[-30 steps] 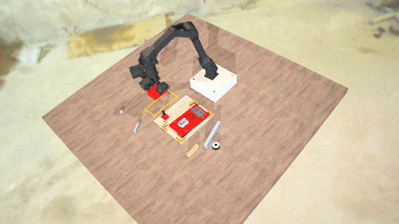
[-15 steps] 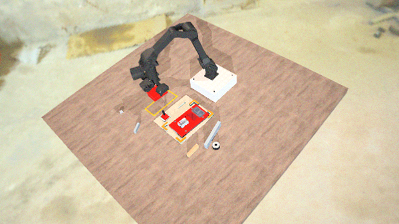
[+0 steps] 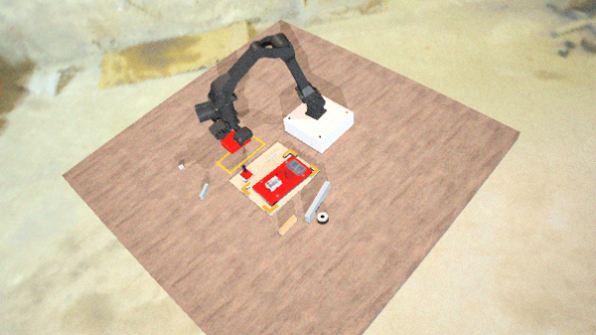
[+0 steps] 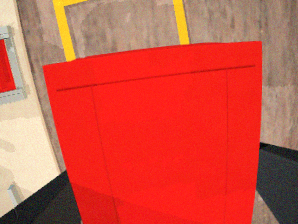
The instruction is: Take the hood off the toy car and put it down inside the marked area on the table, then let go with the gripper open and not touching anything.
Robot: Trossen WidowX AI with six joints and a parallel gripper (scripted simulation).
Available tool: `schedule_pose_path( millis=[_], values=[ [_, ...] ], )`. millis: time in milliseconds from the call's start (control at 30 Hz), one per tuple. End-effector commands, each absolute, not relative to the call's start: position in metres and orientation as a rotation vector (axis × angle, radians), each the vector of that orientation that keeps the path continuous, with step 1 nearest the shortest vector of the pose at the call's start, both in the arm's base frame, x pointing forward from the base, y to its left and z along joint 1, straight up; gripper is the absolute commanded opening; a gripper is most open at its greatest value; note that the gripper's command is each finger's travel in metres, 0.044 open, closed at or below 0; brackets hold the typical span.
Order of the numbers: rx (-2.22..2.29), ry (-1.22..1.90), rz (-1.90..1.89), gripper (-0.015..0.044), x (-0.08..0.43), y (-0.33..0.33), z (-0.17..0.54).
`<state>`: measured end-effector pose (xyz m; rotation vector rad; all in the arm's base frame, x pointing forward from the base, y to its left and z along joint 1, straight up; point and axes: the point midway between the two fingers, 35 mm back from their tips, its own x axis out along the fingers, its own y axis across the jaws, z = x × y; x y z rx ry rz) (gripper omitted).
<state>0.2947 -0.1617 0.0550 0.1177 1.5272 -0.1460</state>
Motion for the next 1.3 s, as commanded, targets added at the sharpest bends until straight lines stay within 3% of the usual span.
schedule_pose_path(
  millis=[0,1267],
  values=[
    [0.117,1.534,-0.138,0.0000,0.294,-0.161,0.049],
    [0.117,1.534,-0.138,0.0000,0.293,-0.161,0.020]
  ],
)
